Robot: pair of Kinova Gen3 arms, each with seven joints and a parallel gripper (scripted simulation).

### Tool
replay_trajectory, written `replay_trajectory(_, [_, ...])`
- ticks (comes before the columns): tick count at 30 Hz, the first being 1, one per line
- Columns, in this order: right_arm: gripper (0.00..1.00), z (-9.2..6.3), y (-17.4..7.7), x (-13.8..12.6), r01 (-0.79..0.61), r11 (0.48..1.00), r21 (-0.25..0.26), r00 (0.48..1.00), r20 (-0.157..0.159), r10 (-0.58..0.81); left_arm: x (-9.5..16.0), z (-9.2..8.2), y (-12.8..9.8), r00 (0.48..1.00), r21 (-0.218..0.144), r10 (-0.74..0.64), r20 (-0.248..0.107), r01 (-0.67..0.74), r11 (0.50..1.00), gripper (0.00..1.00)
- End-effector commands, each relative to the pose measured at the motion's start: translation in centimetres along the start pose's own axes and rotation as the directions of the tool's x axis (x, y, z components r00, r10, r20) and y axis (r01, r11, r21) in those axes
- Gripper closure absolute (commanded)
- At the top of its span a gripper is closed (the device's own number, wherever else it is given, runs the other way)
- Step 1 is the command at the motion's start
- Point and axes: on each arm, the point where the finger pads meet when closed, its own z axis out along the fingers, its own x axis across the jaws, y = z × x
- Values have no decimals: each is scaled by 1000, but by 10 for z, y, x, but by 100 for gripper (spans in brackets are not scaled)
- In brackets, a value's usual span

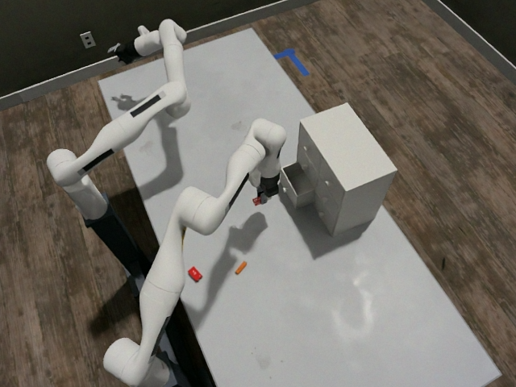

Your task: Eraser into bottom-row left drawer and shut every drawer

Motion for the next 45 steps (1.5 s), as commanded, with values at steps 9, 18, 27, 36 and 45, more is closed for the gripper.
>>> replay_trajectory(9, [55, -2, 10, -3, -31, 1000, 0, 1000, 0, 31, -1, -1, 0, 1000, 1, -2, 0, 2, 1000, 0])
replay_trajectory(18, [55, -14, 10, -3, -32, 999, 0, 999, 0, 32, -1, -1, 0, 1000, 1, -2, 0, 2, 1000, 0])
replay_trajectory(27, [55, -37, 10, -3, -32, 999, 0, 999, 0, 32, -1, -1, 0, 1000, 1, -2, 0, 2, 1000, 0])
replay_trajectory(36, [55, -40, 10, -3, -32, 999, -1, 999, 0, 32, -1, -1, 0, 1000, 1, -2, 0, 2, 1000, 0])
replay_trajectory(45, [55, -40, 11, -3, -32, 999, -13, 999, 1, 32, -1, -1, 0, 1000, 1, -2, 0, 2, 1000, 0])
